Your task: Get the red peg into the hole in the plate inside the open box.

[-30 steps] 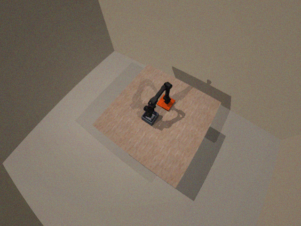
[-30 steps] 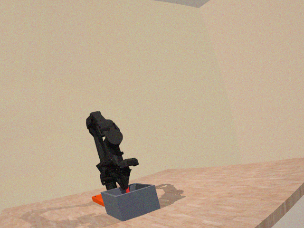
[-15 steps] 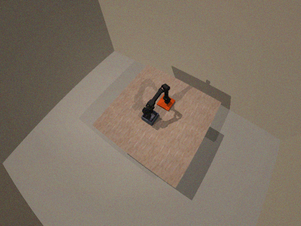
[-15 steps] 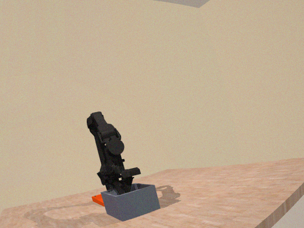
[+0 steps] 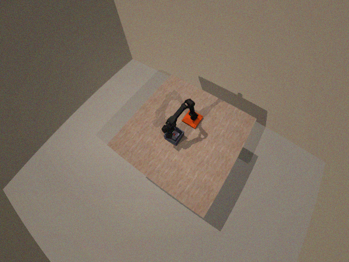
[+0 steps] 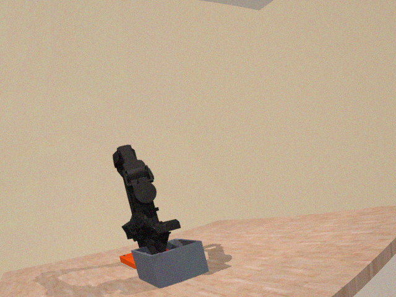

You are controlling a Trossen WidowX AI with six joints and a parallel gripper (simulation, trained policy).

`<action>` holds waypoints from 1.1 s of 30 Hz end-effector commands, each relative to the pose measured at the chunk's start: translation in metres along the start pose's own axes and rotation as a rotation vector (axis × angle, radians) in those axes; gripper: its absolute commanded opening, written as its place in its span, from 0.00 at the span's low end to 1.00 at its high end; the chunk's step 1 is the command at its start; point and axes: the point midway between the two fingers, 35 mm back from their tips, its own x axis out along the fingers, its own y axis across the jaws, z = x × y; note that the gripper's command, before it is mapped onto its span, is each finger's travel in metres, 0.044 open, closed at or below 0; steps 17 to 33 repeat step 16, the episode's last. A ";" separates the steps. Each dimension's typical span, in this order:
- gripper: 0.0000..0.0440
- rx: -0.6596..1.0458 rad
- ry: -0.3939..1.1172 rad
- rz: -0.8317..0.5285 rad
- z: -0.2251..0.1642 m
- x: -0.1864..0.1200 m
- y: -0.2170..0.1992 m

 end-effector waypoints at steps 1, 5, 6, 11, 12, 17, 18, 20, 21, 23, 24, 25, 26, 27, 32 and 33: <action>0.29 -0.002 0.013 -0.011 0.005 0.003 0.001; 0.29 -0.001 0.020 -0.024 0.011 0.005 0.000; 0.28 0.000 0.022 -0.028 0.013 0.006 0.000; 0.28 0.007 0.032 -0.043 0.021 0.009 -0.003; 0.28 0.009 0.034 -0.046 0.023 0.010 -0.003; 0.28 0.015 0.031 -0.056 0.032 0.010 -0.006; 0.28 0.015 0.031 -0.056 0.032 0.010 -0.006; 0.28 0.015 0.031 -0.056 0.032 0.010 -0.006; 0.28 0.015 0.031 -0.056 0.032 0.010 -0.006; 0.28 0.015 0.031 -0.056 0.032 0.010 -0.006; 0.28 0.015 0.031 -0.056 0.032 0.010 -0.006; 0.28 0.015 0.031 -0.056 0.032 0.010 -0.006; 0.28 0.015 0.031 -0.056 0.032 0.010 -0.006; 0.28 0.015 0.031 -0.056 0.032 0.010 -0.006; 0.28 0.015 0.031 -0.056 0.032 0.010 -0.006; 0.28 0.015 0.031 -0.056 0.032 0.010 -0.006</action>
